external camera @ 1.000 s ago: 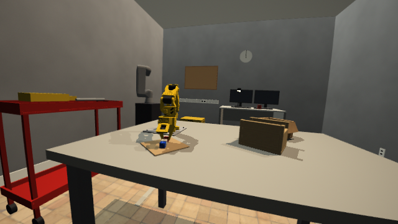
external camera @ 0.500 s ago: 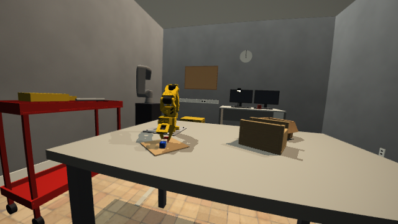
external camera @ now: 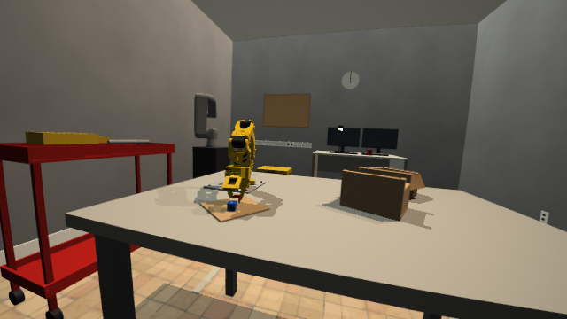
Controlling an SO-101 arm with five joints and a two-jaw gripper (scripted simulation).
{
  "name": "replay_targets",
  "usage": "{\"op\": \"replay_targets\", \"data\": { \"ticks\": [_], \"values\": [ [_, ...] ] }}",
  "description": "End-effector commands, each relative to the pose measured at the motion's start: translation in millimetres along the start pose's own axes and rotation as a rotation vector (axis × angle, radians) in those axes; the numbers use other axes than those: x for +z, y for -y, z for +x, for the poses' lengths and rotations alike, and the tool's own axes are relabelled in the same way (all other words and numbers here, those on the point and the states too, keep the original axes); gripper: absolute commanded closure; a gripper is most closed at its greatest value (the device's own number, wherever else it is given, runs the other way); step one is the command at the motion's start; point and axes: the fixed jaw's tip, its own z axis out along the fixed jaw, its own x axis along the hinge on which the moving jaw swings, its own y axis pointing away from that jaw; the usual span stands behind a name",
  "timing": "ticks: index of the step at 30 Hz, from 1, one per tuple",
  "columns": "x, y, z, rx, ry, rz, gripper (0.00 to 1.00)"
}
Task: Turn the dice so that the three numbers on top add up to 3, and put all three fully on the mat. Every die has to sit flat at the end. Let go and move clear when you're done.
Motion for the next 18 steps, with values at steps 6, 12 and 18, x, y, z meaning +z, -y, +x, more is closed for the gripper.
{"op": "replay_targets", "data": {
  "ticks": [6, 12, 18],
  "values": [
    [4.2, 1.9, 3.8, 0.002, -0.021, 0.000, 0.85],
    [4.2, 1.9, 3.8, 0.002, -0.021, 0.000, 0.80],
    [4.2, 1.9, 3.8, 0.002, -0.021, 0.000, 0.75]
  ]
}}
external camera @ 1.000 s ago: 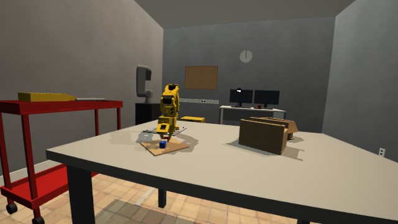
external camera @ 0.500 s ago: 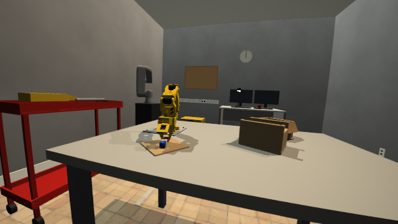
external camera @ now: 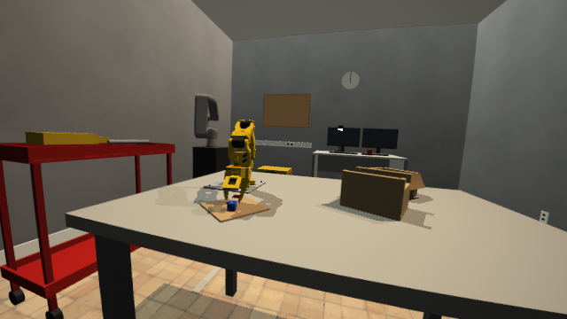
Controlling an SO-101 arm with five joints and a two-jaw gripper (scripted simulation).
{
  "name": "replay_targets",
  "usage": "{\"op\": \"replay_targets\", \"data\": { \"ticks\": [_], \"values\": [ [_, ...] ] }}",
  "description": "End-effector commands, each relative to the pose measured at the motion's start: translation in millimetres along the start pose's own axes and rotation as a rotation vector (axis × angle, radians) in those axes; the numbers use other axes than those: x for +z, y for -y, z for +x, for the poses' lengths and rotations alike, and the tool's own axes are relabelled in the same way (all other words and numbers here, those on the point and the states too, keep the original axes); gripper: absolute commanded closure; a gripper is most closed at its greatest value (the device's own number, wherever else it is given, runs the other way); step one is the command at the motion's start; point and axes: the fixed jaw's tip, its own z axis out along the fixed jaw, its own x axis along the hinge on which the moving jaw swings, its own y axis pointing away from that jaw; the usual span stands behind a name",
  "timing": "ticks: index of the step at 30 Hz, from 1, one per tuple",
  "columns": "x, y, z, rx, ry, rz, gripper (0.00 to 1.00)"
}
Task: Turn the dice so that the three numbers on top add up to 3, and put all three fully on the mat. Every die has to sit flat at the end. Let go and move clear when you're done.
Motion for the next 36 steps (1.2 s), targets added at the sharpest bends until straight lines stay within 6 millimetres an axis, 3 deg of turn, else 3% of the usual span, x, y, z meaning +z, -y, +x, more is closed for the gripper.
{"op": "replay_targets", "data": {
  "ticks": [1, 18, 36],
  "values": [
    [4.3, 2.0, 3.8, 0.002, -0.022, 0.000, 0.74],
    [1.0, 1.9, 3.1, 0.002, -0.022, 0.000, 0.71],
    [-48.0, 1.9, 1.0, 0.002, -0.022, 0.000, 0.71]
  ]
}}
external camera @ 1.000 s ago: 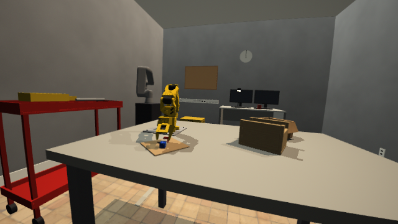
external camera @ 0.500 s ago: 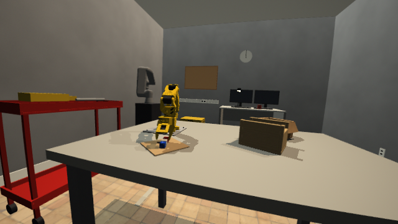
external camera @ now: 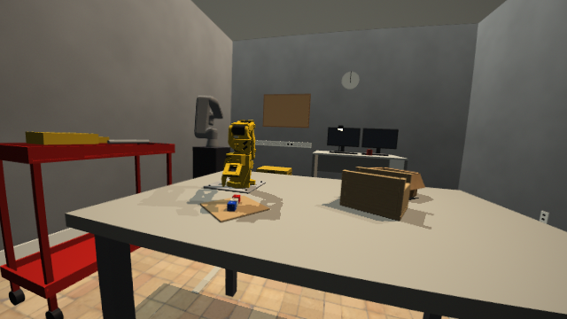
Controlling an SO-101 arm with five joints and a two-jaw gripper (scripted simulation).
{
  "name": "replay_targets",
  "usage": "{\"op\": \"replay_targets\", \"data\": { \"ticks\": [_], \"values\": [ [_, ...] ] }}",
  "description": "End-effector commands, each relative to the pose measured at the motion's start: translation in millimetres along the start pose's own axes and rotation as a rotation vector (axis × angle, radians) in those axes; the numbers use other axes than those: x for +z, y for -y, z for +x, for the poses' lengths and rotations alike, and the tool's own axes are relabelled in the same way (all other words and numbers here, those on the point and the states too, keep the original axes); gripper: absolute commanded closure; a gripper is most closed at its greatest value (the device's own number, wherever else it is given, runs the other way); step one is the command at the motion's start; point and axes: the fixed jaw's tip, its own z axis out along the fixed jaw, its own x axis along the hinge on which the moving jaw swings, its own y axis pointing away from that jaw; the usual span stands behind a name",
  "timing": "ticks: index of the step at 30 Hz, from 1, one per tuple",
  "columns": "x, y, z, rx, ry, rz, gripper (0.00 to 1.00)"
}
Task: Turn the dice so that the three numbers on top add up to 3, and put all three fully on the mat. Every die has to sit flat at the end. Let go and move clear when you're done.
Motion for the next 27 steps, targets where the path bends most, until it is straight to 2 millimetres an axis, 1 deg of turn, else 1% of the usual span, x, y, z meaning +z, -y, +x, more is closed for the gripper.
{"op": "replay_targets", "data": {
  "ticks": [1, 6, 27],
  "values": [
    [-14.5, 1.8, -0.1, 0.002, 0.013, -0.002, 0.71],
    [-19.6, 1.9, 0.8, 0.002, 0.013, -0.002, 0.71],
    [-19.8, 1.9, 0.8, 0.002, 0.013, -0.002, 0.71]
  ]
}}
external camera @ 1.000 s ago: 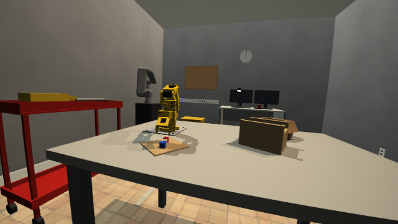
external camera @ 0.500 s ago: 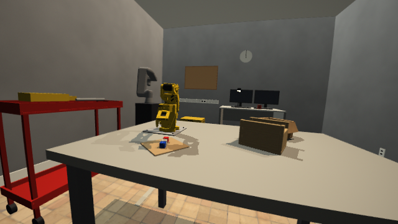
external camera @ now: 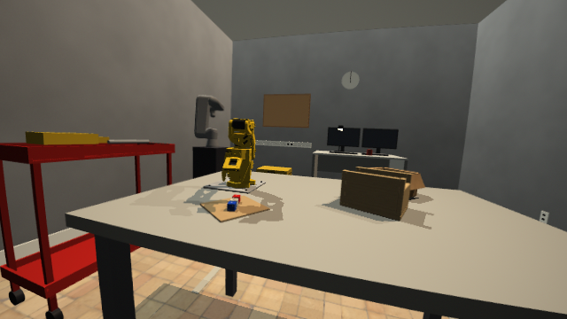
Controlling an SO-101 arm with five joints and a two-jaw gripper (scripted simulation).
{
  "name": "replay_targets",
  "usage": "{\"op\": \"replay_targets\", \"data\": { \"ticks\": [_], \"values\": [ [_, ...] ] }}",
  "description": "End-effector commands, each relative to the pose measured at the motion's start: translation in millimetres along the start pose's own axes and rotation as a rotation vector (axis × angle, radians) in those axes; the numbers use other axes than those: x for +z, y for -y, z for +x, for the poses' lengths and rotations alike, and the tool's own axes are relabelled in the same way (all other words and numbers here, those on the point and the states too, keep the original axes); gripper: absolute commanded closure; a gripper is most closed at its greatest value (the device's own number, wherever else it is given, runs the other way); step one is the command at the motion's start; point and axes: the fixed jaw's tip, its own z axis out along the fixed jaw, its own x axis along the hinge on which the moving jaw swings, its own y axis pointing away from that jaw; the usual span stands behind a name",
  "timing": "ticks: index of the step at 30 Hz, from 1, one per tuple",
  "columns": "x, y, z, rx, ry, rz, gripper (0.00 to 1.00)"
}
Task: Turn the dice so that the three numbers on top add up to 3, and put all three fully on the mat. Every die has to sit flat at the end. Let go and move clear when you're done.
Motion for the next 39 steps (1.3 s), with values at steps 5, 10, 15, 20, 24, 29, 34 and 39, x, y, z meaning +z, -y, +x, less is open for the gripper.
{"op": "replay_targets", "data": {
  "ticks": [5, 10, 15, 20, 24, 29, 34, 39],
  "values": [
    [-4.4, 0.6, -0.8, -0.004, 0.018, -0.002, 0.71],
    [-6.4, -6.5, 0.8, -0.045, 0.024, -0.002, 0.71],
    [-10.6, -22.0, 5.4, -0.135, 0.039, -0.004, 0.71],
    [-14.2, -35.1, 10.5, -0.213, 0.052, -0.006, 0.71],
    [-19.9, -55.5, 21.1, -0.344, 0.072, -0.011, 0.71],
    [-27.7, -82.2, 41.0, -0.535, 0.102, -0.023, 0.71],
    [-32.4, -96.9, 56.0, -0.658, 0.121, -0.034, 0.71],
    [-39.5, -116.2, 83.7, -0.860, 0.150, -0.056, 0.71]
  ]
}}
